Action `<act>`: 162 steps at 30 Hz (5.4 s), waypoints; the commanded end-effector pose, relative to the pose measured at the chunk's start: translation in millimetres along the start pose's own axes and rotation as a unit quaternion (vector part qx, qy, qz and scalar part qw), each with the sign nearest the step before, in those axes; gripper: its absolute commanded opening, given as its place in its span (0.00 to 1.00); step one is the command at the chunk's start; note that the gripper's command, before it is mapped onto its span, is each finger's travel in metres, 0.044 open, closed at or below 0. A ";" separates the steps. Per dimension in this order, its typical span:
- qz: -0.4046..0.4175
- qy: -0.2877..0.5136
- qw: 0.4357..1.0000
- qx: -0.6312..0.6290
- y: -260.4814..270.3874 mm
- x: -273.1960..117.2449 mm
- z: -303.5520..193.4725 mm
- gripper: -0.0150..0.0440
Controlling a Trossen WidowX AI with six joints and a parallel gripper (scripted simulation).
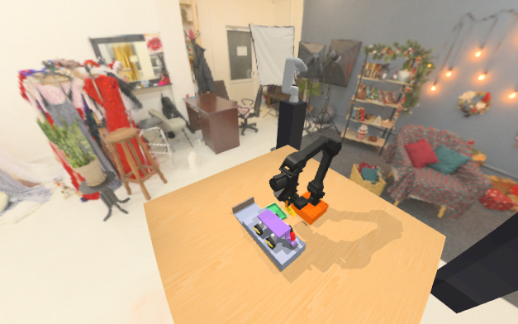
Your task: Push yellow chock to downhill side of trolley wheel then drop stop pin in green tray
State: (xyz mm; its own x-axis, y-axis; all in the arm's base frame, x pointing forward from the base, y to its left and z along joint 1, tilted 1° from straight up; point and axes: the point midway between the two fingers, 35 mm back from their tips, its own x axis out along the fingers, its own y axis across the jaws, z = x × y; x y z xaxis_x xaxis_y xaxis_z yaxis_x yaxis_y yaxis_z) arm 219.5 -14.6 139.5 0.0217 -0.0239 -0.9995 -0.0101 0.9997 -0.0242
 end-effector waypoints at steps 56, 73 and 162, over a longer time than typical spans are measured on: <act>0.048 -0.005 0.999 -0.001 -123.5 22.9 59.3 0.25; 0.048 -0.005 0.999 -0.001 -119.3 67.8 60.4 0.25; 0.049 -0.002 0.999 0.001 -86.7 21.6 54.7 0.71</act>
State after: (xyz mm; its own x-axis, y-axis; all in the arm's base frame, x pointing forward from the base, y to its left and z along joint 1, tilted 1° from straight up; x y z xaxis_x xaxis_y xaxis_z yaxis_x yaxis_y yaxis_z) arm 276.2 -101.6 123.6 0.0308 0.0713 -0.9970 -0.0110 0.9974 0.0710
